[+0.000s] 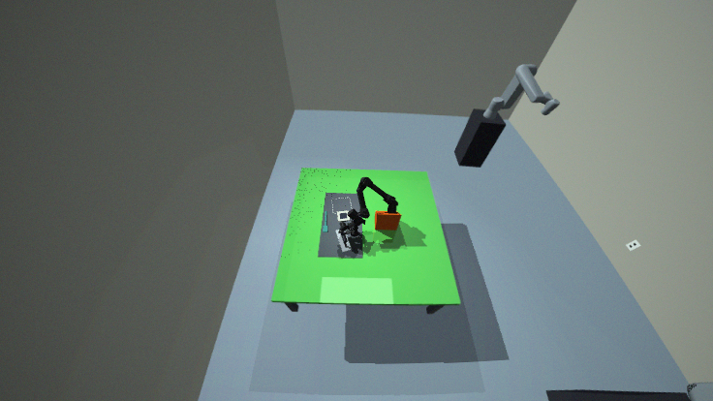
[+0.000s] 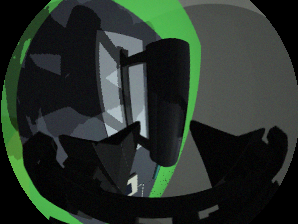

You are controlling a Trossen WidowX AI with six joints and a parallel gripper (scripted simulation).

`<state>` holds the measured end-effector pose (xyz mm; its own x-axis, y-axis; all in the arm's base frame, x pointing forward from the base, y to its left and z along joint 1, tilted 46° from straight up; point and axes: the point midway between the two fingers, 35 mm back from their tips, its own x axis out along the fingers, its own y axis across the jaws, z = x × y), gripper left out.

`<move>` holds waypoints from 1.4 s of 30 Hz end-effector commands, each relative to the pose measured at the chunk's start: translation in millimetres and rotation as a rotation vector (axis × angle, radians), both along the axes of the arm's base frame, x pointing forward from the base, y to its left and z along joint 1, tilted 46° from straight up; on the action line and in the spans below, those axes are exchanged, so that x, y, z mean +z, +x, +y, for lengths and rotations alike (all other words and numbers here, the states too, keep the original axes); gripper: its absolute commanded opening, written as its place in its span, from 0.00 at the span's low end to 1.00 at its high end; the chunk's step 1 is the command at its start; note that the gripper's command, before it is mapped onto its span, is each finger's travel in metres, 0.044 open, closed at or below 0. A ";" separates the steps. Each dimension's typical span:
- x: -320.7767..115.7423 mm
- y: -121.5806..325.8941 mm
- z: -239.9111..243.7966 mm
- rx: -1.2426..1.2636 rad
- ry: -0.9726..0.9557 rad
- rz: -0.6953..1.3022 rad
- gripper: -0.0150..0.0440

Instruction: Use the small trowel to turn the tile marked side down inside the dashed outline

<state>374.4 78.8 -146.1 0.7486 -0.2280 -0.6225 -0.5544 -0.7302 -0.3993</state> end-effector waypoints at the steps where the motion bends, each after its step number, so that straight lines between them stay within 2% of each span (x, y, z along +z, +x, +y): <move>1: -5.2 4.7 -2.1 0.002 -0.002 0.002 0.76; 11: -13.6 14.4 -6.2 0.002 -0.005 0.002 0.76; 17: -13.6 14.4 -6.2 0.002 -0.005 0.002 0.50; 38: -13.6 14.4 -6.2 0.002 -0.005 0.002 0.26; 42: -5.9 14.9 2.2 0.002 -0.004 0.002 0.25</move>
<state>388.1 72.7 -158.8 0.7431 -0.2356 -0.6263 -0.5593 -0.7326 -0.3880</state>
